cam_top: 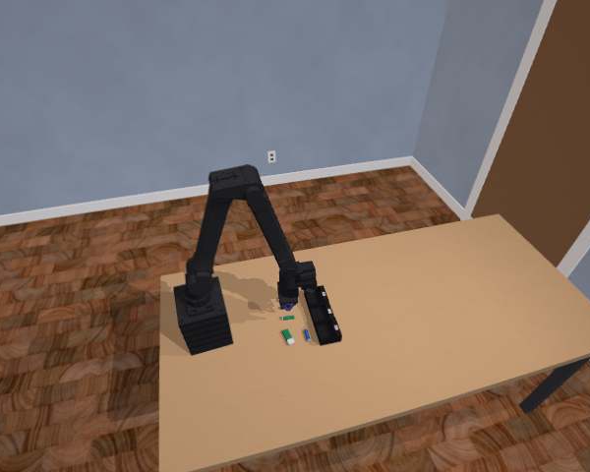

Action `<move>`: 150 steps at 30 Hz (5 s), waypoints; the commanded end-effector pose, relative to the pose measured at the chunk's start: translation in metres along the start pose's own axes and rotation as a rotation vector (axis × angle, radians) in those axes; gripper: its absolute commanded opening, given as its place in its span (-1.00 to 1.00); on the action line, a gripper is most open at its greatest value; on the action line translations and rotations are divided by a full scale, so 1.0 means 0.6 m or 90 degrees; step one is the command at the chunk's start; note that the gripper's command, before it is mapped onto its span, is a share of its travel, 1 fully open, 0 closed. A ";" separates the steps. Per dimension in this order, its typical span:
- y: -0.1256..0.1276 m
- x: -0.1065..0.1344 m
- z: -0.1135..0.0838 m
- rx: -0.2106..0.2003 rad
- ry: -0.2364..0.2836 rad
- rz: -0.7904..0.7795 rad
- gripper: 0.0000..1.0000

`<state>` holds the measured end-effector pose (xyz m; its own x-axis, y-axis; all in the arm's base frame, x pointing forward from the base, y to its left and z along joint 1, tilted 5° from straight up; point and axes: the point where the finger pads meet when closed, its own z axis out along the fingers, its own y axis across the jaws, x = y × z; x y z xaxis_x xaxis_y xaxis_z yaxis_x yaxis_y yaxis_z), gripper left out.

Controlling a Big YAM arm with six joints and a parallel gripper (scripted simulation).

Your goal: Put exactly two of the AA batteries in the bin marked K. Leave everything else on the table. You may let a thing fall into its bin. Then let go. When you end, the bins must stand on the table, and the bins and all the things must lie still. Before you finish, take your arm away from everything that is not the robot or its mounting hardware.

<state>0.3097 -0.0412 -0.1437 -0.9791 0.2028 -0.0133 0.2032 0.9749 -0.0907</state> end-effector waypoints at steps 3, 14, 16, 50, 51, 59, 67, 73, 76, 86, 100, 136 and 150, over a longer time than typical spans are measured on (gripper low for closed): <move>0.011 -0.029 -0.017 -0.002 -0.024 0.000 -0.44; -0.002 -0.018 0.040 -0.001 -0.015 0.001 -0.44; -0.004 -0.009 0.054 0.000 -0.010 0.000 -0.44; -0.001 -0.010 0.119 -0.001 -0.012 0.000 -0.44; -0.001 -0.010 0.119 -0.001 -0.012 0.000 -0.44; -0.002 -0.010 0.119 -0.001 -0.012 0.000 -0.82; -0.002 -0.009 0.118 -0.001 -0.012 0.000 -0.82; -0.002 -0.009 0.118 -0.001 -0.012 0.000 -0.82; -0.003 -0.009 0.118 -0.001 -0.012 0.000 -0.82; -0.009 -0.006 0.099 0.000 -0.010 -0.001 -0.82; 0.002 -0.004 0.026 0.000 -0.012 -0.001 -0.82; 0.004 0.004 0.025 0.001 0.000 -0.001 -0.82; -0.067 -0.098 0.024 0.000 -0.007 0.000 -0.82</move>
<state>0.3435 -0.0800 -0.1529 -0.9735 0.2269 -0.0291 0.2286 0.9693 -0.0904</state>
